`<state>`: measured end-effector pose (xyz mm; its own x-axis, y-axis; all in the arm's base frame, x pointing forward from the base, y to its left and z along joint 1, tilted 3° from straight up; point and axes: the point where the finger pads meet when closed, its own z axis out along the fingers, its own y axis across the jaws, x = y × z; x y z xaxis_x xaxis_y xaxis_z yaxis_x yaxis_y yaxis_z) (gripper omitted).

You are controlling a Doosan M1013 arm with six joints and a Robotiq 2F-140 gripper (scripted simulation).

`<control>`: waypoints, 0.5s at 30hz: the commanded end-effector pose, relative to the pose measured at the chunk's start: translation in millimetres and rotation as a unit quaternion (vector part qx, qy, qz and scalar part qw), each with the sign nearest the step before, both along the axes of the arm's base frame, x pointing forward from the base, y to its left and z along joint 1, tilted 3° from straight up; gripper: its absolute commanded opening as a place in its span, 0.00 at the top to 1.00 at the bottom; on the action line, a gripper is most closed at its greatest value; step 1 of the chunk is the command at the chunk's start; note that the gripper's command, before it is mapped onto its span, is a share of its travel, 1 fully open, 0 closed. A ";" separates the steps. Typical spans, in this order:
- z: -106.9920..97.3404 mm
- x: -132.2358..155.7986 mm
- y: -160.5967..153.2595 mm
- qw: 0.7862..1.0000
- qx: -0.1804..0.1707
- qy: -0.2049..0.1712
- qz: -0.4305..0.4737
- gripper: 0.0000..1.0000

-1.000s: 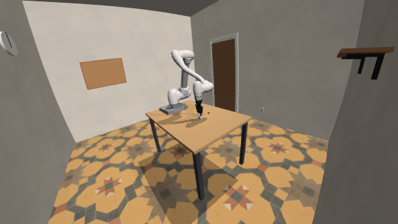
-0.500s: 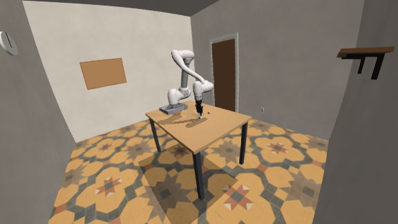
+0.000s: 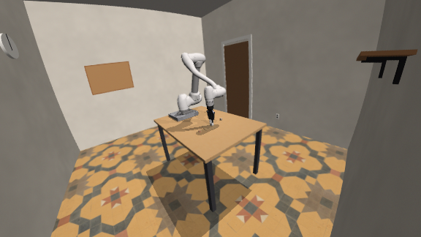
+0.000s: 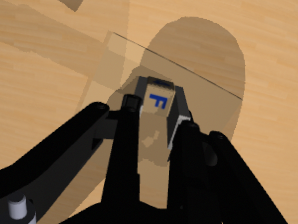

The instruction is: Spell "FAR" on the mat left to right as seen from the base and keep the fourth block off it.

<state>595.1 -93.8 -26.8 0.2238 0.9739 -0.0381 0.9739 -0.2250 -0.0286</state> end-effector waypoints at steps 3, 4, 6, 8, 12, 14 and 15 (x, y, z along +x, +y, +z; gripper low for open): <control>-4.1 -3.2 -1.6 1.000 -0.001 0.002 0.002 0.87; -4.3 -3.2 -1.6 1.000 -0.001 0.002 0.002 0.87; -4.5 -3.2 -1.6 1.000 -0.001 0.002 0.002 0.87; -4.7 -3.2 -1.6 1.000 -0.001 0.002 0.002 0.87; -5.5 -3.2 -1.6 1.000 -0.001 0.002 0.002 0.87; -5.8 -3.2 -1.6 1.000 -0.001 0.002 0.002 0.87; -5.9 -3.2 -1.6 1.000 -0.001 0.002 0.002 0.87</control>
